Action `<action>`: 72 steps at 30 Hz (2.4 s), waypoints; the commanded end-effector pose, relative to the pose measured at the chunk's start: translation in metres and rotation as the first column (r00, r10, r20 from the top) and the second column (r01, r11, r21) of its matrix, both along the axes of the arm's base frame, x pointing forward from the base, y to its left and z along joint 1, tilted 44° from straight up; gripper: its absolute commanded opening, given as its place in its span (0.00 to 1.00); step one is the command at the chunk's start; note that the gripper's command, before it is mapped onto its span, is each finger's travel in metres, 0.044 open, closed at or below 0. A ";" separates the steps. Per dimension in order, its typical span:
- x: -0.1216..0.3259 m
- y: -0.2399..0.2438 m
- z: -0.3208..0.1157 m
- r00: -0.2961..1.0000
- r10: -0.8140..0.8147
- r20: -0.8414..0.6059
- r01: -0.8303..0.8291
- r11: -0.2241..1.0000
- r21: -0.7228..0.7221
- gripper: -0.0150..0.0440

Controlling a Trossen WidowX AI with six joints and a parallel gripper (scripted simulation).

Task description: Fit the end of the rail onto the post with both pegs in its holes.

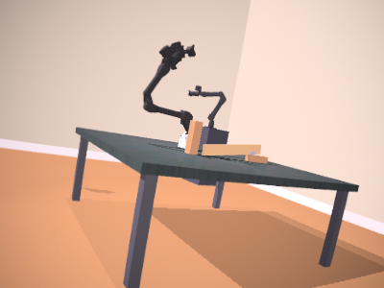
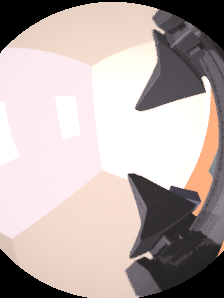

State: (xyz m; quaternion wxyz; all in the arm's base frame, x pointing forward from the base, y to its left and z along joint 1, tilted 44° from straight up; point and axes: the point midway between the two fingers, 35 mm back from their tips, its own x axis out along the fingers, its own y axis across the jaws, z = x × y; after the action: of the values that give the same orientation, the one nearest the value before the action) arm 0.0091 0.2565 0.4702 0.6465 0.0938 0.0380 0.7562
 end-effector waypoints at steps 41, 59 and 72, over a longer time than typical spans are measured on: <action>0.327 -0.179 -0.370 0.833 -0.062 0.550 0.484 -0.401 -0.778 1.00; 0.294 -0.308 -0.426 0.991 0.136 0.008 0.108 -0.742 -0.661 1.00; 0.295 -0.321 -0.441 0.991 0.136 0.009 0.108 -0.741 -0.662 1.00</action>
State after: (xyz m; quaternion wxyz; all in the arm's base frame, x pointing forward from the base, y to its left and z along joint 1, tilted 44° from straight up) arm 0.3059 -0.0610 0.0353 0.3098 -0.6206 0.6764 0.2475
